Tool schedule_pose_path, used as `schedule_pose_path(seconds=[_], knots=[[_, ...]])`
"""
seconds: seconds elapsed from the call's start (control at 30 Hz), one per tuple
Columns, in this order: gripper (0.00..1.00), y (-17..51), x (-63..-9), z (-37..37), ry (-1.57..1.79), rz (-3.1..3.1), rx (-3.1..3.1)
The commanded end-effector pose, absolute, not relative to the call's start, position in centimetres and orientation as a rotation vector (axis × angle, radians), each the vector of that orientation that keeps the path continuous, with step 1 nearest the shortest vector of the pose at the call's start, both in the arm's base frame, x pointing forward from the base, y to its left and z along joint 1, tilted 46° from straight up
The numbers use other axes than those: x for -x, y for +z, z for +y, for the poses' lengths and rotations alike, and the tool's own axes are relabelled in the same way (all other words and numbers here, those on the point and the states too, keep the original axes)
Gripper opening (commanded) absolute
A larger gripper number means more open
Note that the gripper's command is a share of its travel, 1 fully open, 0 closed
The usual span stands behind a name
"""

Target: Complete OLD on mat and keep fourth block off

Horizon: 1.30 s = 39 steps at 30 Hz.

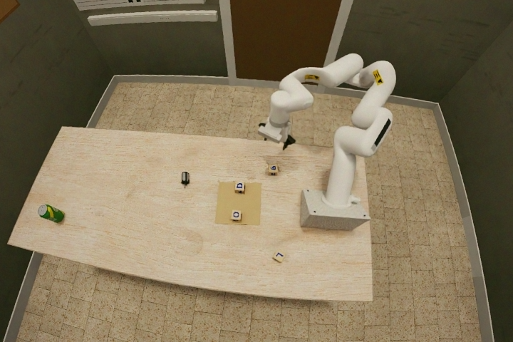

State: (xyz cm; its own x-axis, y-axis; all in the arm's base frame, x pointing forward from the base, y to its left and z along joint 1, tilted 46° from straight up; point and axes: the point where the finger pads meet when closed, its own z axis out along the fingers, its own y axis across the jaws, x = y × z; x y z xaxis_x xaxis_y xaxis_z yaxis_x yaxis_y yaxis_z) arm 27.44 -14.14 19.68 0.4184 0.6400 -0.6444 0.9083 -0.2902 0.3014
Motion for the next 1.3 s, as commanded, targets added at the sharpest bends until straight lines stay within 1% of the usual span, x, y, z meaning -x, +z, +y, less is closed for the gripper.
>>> schedule_pose_path(seconds=[0.0, 0.2, 0.37, 0.67, 0.73, 0.77, 0.8, 1.0, 1.23, 1.27], knots=[[1.00, 19.7, -27.6, -14.0, -0.535, 1.307, -2.032], [1.00, 19.4, -28.6, -12.6, -0.530, 1.303, -2.027], [1.00, 17.1, -31.7, -7.1, -0.509, 1.298, -2.008], [1.00, 12.0, -33.7, 1.0, -0.482, 1.303, -1.994], [1.00, 12.0, -33.7, 1.0, -0.482, 1.303, -1.994], [1.00, 10.1, -33.7, 3.4, -0.476, 1.306, -1.992], [1.00, 9.4, -33.7, 4.2, -0.474, 1.307, -1.992], [1.00, 5.3, -32.8, 8.4, -0.469, 1.312, -1.995], [1.00, -0.5, -30.4, 13.1, -0.474, 1.313, -2.006], [1.00, -0.5, -30.4, 13.1, -0.474, 1.313, -2.006]])
